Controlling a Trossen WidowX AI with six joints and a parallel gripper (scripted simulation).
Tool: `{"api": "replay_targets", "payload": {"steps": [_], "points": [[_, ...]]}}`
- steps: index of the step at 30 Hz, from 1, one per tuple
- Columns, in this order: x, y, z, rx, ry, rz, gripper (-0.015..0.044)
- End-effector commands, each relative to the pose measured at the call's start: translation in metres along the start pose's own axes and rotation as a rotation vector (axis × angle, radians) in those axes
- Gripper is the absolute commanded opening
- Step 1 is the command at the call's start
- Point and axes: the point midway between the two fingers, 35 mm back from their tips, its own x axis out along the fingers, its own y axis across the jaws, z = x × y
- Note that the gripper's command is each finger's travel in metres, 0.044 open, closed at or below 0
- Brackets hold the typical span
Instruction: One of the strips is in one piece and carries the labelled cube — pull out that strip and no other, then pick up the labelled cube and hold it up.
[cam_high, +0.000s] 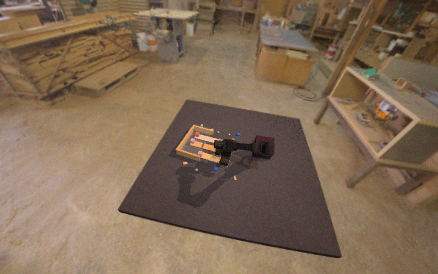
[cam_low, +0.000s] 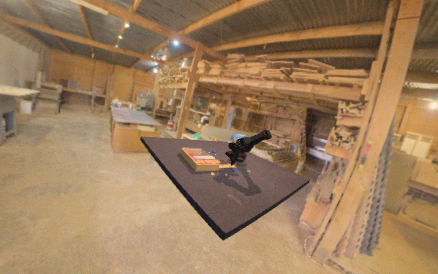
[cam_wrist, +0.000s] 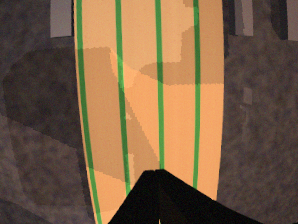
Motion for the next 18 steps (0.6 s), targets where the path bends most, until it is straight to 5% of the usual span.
{"api": "replay_targets", "payload": {"steps": [1,18], "points": [[0.007,-0.001,-0.016,0.008,0.032,-0.008,0.0000],[0.006,-0.001,-0.039,0.009,0.033,-0.008,0.0000]]}}
